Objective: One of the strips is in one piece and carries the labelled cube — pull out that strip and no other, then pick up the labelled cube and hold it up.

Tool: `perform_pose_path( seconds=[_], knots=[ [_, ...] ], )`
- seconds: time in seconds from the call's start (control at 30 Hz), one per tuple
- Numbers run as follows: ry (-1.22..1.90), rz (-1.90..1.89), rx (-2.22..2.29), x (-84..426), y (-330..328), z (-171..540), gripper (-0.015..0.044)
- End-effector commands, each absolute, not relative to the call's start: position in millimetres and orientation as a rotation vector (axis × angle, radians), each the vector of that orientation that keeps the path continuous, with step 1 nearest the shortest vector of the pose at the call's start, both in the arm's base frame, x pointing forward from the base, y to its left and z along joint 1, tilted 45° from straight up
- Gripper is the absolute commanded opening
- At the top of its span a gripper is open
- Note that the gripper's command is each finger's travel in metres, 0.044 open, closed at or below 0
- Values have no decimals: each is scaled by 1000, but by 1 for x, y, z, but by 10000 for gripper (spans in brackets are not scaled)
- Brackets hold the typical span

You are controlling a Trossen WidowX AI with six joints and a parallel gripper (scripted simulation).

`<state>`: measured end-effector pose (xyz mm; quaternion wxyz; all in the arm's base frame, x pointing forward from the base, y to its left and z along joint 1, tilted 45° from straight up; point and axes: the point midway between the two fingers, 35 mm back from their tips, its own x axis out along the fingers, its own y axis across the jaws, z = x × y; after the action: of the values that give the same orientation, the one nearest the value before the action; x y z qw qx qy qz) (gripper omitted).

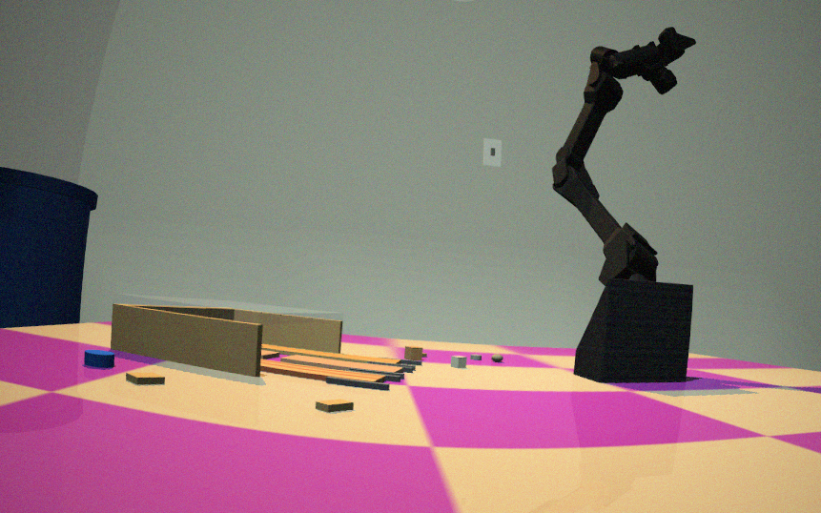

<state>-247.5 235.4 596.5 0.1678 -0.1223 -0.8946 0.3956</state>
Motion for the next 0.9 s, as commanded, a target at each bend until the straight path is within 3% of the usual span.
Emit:
perform_pose_path(
  seconds=[0.0, 0.6, 0.87],
  knots=[
    [-2541, 1130, -353, -247, 237, 596, 400],
    [-1858, 1481, -870, -150, 368, 518, 400],
    [-1285, 1503, -1079, -57, 427, 444, 400]
  ],
)
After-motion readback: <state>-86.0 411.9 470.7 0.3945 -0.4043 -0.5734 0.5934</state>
